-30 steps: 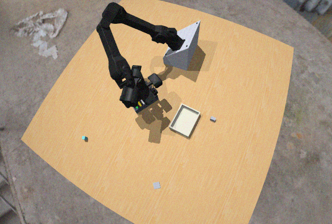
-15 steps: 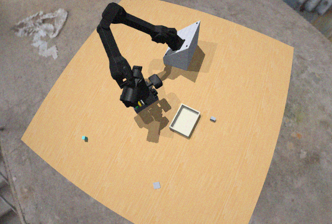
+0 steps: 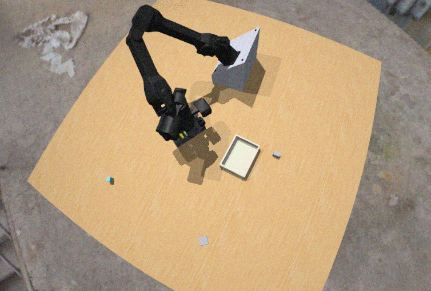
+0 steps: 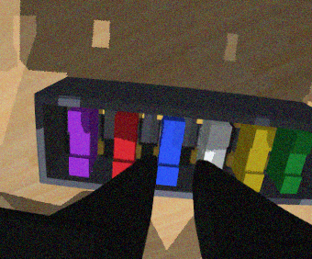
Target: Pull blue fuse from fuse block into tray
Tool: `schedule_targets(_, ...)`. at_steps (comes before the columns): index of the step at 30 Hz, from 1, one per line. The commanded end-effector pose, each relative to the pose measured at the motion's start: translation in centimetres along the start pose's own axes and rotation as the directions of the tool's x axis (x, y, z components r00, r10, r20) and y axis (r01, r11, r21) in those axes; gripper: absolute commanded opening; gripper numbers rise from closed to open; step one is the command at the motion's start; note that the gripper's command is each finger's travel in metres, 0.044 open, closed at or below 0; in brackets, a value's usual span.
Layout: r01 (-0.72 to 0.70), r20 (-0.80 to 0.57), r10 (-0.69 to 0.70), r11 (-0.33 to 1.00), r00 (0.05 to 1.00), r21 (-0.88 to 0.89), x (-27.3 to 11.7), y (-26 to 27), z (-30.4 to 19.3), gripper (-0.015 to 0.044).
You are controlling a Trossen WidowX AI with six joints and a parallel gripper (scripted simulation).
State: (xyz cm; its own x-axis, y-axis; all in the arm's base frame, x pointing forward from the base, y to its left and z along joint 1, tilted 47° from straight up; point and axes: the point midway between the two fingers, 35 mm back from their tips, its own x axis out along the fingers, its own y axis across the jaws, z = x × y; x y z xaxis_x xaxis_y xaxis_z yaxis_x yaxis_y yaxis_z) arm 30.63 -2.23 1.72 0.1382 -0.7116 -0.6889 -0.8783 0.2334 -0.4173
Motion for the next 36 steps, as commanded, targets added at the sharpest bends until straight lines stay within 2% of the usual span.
schedule_targets(1,0.002,-0.003,-0.002,1.0,1.0,-0.007,0.4,0.1,0.0,0.007)
schedule_targets(25,0.002,-0.004,-0.002,1.0,1.0,-0.007,1.9,0.1,-0.1,0.007)
schedule_targets(36,0.0,-0.002,0.0,1.0,1.0,-0.001,1.8,0.1,-0.1,0.0)
